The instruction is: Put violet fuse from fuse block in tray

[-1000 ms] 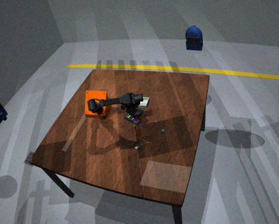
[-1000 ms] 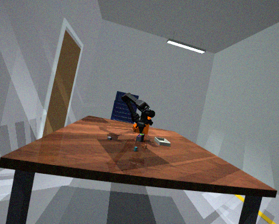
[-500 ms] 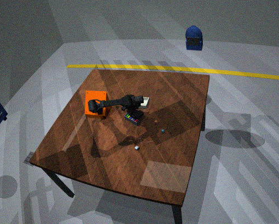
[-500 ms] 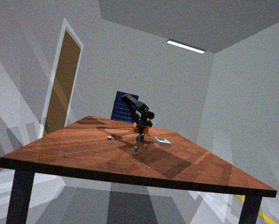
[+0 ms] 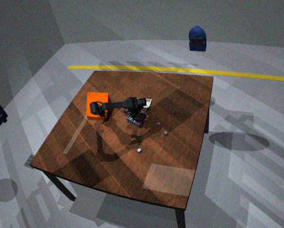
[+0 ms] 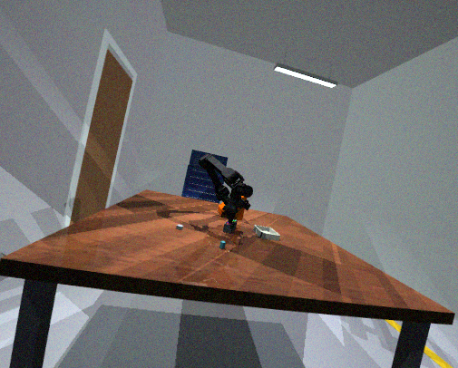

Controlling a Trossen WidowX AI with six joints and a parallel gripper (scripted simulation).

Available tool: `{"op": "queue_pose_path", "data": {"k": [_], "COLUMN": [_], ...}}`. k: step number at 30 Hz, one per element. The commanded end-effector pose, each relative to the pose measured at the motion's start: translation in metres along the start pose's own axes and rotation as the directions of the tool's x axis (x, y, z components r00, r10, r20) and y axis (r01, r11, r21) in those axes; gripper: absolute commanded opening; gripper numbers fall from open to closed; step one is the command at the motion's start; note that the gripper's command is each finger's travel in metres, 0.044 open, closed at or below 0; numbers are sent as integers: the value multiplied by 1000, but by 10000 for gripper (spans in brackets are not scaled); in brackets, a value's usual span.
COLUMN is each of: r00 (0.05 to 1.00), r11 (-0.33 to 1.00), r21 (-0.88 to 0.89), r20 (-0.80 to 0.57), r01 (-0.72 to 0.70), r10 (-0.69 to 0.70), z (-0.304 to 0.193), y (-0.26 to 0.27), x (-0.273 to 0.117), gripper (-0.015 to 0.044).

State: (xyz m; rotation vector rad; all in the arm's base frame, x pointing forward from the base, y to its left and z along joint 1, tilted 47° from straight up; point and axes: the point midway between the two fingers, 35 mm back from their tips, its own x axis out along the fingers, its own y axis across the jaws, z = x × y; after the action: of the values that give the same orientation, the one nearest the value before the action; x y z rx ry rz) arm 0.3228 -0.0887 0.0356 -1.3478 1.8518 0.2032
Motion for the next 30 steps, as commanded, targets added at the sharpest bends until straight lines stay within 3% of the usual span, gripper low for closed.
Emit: {"op": "queue_pose_path", "data": {"k": [1, 8, 19, 30], "r00": [1000, 1000, 1000, 1000], "r11": [1000, 1000, 1000, 1000], "r21": [-8, -8, 0, -1], "r20": [-5, -5, -1, -1], "r01": [0, 0, -1, -1], "r10": [0, 0, 1, 1], "z": [-1, -1, 0, 0], "y": [1, 1, 0, 0], "x": [5, 6, 5, 1], "gripper": [74, 74, 1, 0]}}
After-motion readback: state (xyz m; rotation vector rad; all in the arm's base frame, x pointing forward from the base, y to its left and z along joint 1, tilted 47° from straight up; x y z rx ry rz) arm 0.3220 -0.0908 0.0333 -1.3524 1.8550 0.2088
